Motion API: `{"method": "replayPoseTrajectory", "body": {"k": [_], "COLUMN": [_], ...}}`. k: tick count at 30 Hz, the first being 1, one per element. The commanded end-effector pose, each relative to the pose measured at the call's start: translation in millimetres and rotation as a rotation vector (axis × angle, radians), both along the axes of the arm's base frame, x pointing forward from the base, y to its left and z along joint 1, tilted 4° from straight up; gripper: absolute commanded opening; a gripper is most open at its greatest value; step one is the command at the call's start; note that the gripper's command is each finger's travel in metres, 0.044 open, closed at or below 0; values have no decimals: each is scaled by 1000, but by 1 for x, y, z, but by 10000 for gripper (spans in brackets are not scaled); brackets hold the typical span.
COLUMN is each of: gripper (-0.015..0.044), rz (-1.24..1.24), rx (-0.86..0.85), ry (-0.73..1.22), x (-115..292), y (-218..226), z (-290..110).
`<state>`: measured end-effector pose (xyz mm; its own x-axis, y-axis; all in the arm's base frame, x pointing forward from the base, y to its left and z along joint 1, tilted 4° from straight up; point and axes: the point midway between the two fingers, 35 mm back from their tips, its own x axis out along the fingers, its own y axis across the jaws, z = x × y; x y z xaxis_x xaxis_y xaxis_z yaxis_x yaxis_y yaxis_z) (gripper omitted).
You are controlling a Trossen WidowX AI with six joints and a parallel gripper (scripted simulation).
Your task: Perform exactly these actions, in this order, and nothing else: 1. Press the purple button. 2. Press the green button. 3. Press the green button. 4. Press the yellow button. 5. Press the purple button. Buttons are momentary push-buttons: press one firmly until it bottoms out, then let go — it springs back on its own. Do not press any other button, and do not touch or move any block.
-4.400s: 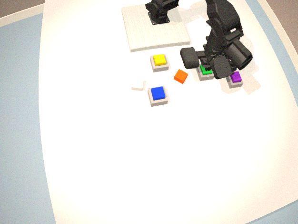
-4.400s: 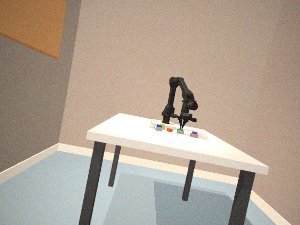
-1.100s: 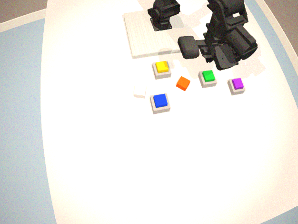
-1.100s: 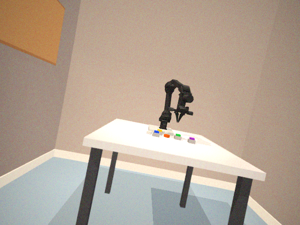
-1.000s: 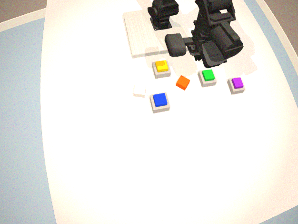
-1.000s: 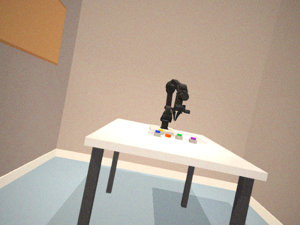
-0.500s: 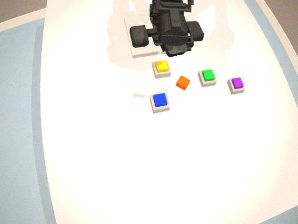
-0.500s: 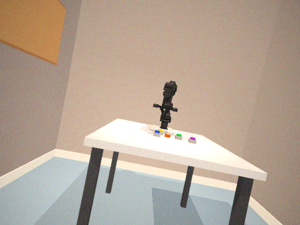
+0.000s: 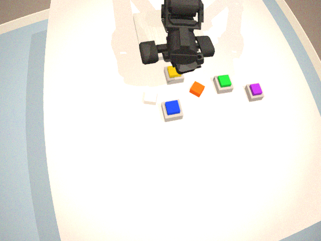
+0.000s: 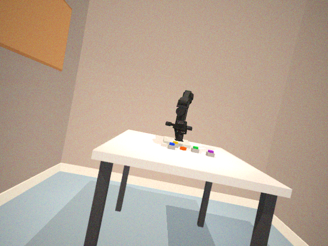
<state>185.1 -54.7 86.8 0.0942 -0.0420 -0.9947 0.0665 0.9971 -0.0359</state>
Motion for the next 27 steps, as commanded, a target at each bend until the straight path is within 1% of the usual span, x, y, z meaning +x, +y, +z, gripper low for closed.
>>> {"method": "replayPoseTrajectory", "body": {"k": [1,16,27], "gripper": [20,20,20], "rz": [5,5,5], "rx": [10,10,10], "ry": [12,12,12], "x": [-2,0,0], "y": [1,1,1], "z": [-11,-35,-36]}}
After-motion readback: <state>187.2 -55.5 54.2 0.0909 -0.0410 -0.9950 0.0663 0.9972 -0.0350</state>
